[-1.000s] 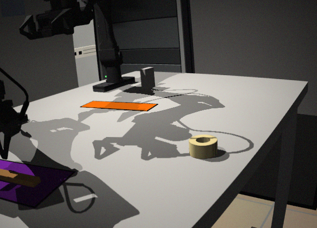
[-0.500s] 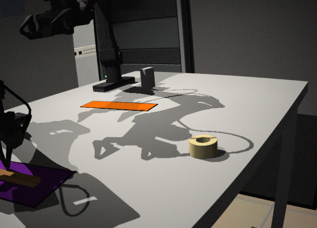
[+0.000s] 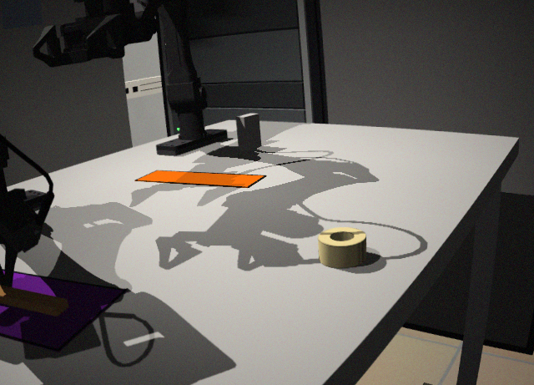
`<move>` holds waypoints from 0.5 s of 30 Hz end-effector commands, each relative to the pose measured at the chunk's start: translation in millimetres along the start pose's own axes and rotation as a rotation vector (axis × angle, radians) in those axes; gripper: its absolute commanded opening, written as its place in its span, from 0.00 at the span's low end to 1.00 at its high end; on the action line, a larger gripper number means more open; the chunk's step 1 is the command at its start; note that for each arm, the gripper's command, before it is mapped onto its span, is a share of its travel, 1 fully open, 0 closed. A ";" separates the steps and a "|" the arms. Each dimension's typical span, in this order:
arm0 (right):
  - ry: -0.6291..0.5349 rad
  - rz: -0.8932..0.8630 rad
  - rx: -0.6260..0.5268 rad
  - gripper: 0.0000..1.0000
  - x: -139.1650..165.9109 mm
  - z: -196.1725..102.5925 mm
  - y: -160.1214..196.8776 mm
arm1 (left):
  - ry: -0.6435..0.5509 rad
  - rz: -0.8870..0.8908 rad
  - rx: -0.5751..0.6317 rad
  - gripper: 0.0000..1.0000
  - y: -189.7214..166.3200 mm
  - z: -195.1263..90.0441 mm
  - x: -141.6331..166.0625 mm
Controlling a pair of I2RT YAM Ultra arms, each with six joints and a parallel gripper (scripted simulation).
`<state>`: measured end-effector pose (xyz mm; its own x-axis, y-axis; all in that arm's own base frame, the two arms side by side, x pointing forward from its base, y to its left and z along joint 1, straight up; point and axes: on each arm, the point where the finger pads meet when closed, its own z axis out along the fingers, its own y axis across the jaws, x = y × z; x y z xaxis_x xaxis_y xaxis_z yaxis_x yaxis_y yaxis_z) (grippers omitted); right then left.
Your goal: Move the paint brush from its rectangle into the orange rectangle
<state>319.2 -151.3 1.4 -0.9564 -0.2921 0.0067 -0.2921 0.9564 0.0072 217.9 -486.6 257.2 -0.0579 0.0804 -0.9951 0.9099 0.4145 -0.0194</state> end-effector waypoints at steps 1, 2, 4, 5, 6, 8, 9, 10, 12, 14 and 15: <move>-0.023 -0.015 0.023 0.40 -2.4 -5.9 -0.8 | -0.062 0.005 0.013 1.00 -3.3 -5.0 -23.0; -0.023 -0.015 0.023 0.40 -2.4 -5.9 -0.8 | -0.062 0.005 0.013 1.00 -3.3 -5.0 -23.0; -0.023 -0.015 0.023 0.35 -1.3 -5.9 -0.2 | -0.062 0.005 0.013 1.00 -3.3 -5.0 -23.0; -0.023 -0.015 0.023 0.35 -1.3 -5.9 -0.2 | -0.062 0.005 0.013 1.00 -3.3 -5.0 -23.0; -0.023 -0.015 0.023 0.35 -1.3 -5.9 -0.2 | -0.062 0.005 0.013 1.00 -3.3 -5.0 -23.0; -0.023 -0.015 0.023 0.24 -1.3 -5.9 -0.2 | -0.062 0.005 0.013 1.00 -3.3 -5.0 -23.0; -0.023 -0.015 0.023 0.13 -0.8 -5.9 0.2 | -0.062 0.005 0.013 1.00 -3.3 -5.0 -23.0; -0.023 -0.015 0.023 0.11 -0.3 -5.8 0.5 | -0.062 0.005 0.013 1.00 -3.3 -5.0 -23.0; -0.019 -0.015 0.018 0.11 0.9 -5.8 1.5 | -0.062 0.005 0.013 1.00 -3.3 -5.0 -23.0; -0.019 -0.015 0.019 0.00 1.7 -5.8 2.1 | -0.062 0.005 0.013 1.00 -3.3 -5.0 -23.0; -0.015 -0.015 0.015 0.11 2.7 -5.7 3.0 | -0.062 0.005 0.013 1.00 -3.3 -5.0 -23.0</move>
<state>319.2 -151.3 0.9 -0.9555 -0.2949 0.0010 -0.2949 0.9555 0.0019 217.9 -486.6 257.2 -0.0579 0.0804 -0.9951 0.9099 0.4145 -0.0194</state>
